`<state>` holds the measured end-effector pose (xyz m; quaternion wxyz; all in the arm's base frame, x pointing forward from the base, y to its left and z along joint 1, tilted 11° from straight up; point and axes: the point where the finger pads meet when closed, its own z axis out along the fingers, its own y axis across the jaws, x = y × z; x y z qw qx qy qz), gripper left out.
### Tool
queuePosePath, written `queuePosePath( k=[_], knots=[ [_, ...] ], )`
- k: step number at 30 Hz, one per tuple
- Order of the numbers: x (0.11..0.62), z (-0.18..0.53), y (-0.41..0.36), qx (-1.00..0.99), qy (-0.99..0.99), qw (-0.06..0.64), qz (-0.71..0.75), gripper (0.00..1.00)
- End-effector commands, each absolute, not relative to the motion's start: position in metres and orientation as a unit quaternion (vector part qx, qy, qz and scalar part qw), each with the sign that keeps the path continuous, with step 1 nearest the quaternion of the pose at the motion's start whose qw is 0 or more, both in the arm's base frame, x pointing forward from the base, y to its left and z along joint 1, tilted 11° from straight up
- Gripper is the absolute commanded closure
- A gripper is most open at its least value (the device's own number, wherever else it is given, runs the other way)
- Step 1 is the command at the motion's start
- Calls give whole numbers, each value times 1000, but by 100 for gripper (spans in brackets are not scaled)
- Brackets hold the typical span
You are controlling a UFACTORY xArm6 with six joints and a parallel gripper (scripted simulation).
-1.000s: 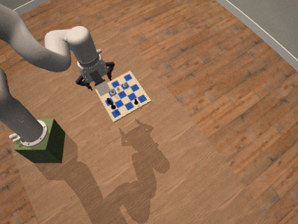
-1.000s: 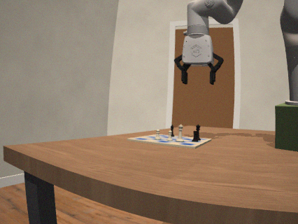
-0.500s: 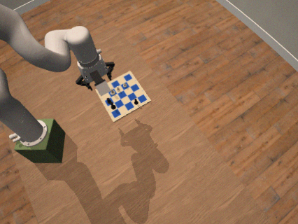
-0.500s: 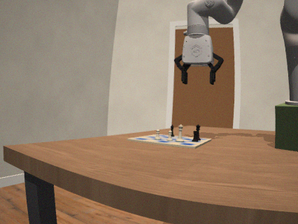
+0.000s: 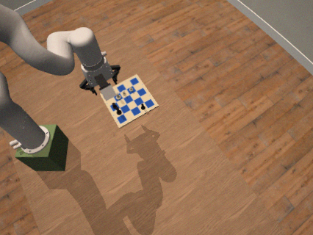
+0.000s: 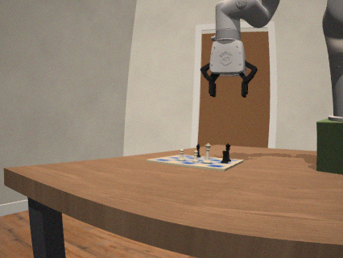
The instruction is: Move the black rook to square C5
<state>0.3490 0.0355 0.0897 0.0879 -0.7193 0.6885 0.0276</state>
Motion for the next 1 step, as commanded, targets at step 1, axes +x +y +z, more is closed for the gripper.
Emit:
queuePosePath(
  k=[1],
  knots=[
    [350,91,35,-719,688,89,26,0]
  ],
)
